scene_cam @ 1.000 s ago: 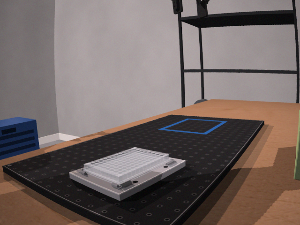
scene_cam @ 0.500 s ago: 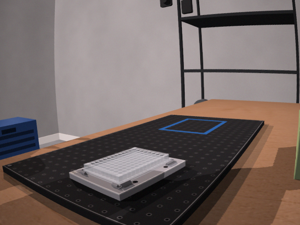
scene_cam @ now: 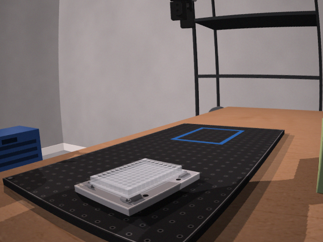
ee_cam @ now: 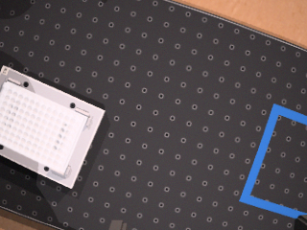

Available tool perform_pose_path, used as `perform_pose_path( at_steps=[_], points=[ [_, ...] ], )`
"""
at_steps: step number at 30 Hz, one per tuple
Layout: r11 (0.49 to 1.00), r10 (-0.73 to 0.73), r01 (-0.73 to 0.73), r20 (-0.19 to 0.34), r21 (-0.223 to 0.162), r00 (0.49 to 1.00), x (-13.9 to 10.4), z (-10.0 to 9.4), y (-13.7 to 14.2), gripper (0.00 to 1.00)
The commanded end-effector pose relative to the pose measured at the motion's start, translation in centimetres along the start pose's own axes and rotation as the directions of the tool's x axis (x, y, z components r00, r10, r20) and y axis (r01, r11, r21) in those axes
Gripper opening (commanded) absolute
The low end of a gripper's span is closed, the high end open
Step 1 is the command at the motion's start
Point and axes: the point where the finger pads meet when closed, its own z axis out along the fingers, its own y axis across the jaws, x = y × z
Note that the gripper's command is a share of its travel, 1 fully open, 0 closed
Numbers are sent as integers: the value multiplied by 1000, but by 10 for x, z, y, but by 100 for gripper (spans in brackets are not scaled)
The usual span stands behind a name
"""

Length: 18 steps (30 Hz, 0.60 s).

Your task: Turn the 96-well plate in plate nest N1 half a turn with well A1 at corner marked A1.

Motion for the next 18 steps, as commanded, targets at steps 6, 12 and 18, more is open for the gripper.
perform_pose_path(
  at_steps=[6, 12, 18],
  points=[
    [977, -214, 214, -6, -4, 977, 7, 20, -23, 100],
    [915, -404, 404, -6, -7, 915, 12, 41, -45, 100],
    [835, -550, 550, -5, -9, 835, 16, 57, -63, 100]
  ],
)
